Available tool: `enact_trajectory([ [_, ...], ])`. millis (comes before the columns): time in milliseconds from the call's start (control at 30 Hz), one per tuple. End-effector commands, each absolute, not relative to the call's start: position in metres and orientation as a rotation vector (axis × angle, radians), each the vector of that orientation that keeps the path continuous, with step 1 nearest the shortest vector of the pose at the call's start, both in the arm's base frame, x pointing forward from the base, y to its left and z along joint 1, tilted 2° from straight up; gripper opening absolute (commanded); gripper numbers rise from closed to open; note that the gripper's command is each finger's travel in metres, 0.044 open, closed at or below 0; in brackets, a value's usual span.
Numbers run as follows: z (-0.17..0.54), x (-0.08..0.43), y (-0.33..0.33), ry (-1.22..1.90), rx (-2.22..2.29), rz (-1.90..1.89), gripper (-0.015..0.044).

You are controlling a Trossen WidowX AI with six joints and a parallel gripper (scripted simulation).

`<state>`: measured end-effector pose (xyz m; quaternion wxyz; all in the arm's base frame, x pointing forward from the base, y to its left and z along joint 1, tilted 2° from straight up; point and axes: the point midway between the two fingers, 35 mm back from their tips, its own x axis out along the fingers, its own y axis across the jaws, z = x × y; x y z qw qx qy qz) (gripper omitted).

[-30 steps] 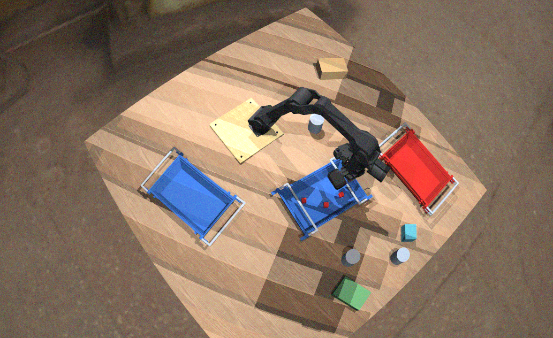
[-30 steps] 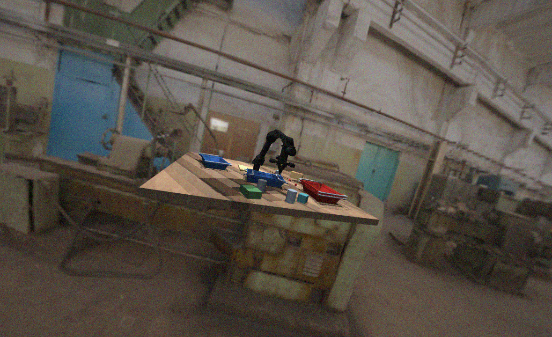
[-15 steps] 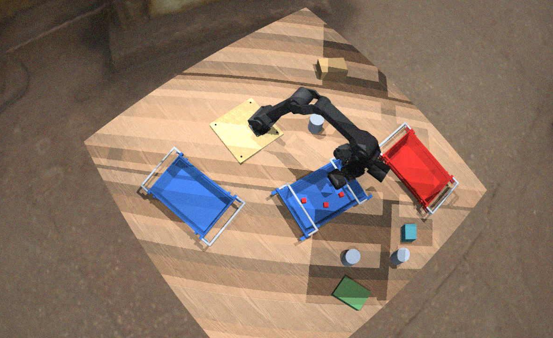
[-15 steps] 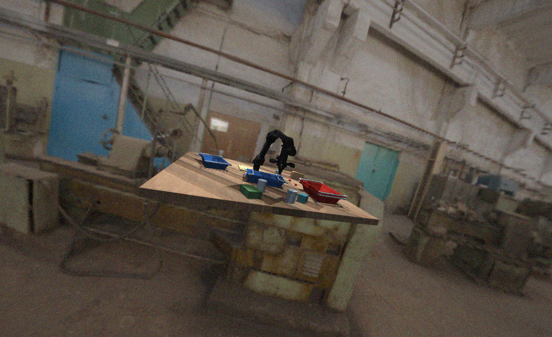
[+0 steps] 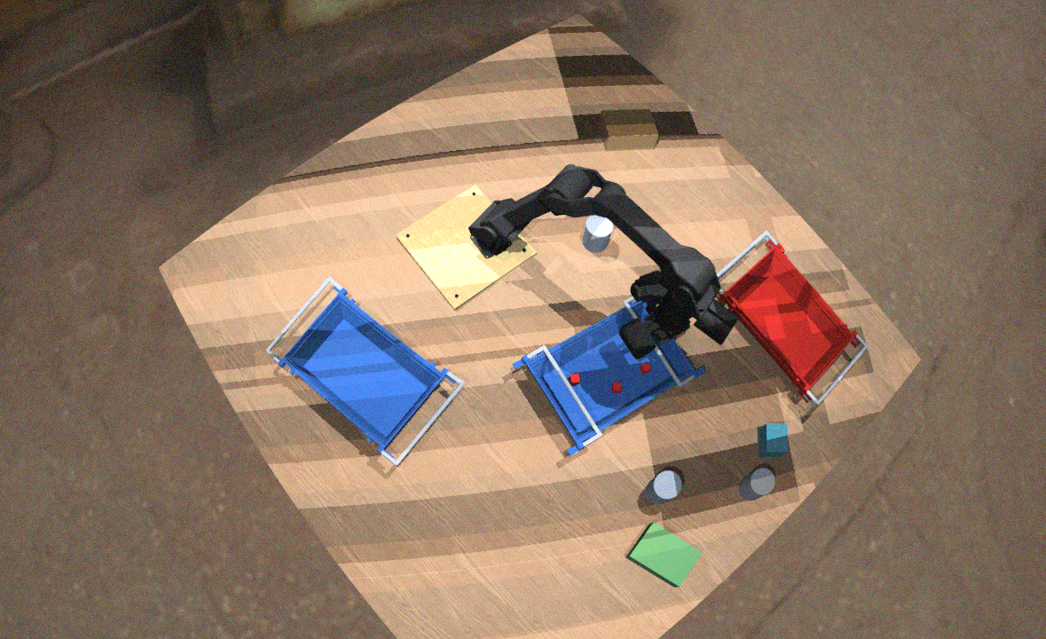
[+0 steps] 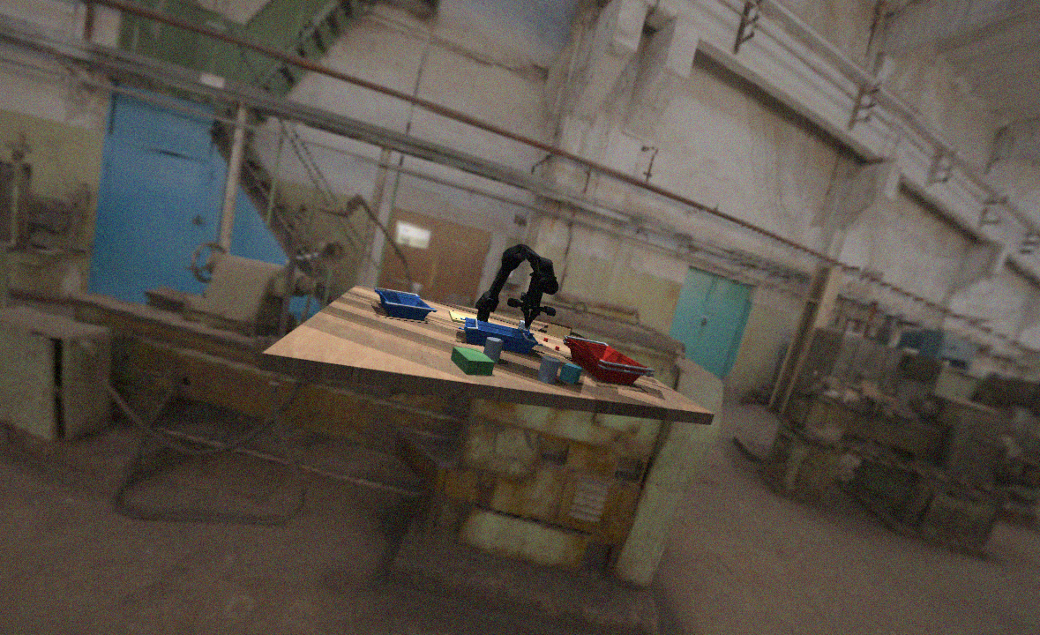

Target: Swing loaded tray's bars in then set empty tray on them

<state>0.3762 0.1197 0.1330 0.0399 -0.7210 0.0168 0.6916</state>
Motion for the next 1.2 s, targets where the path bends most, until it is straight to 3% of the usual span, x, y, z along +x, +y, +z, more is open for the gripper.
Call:
enact_trajectory([
  [0, 0.133, 0.376, 0.120, 0.052, -2.209, 2.119, 0.0000],
  [200, 0.133, 0.376, 0.120, 0.052, -2.209, 2.119, 0.0000],
  [467, 0.140, 0.377, 0.120, 0.049, -2.214, 2.112, 0.0210],
  [733, 0.220, 0.368, 0.115, 0.025, -2.271, 2.025, 0.0420],
  [767, 0.192, 0.373, 0.114, 0.056, -2.232, 2.064, 0.0440],
  [967, 0.182, 0.378, 0.013, 0.489, -1.966, 1.835, 0.0440],
  [1167, 0.170, 0.351, -0.095, 0.874, -1.625, 1.530, 0.0440],
])
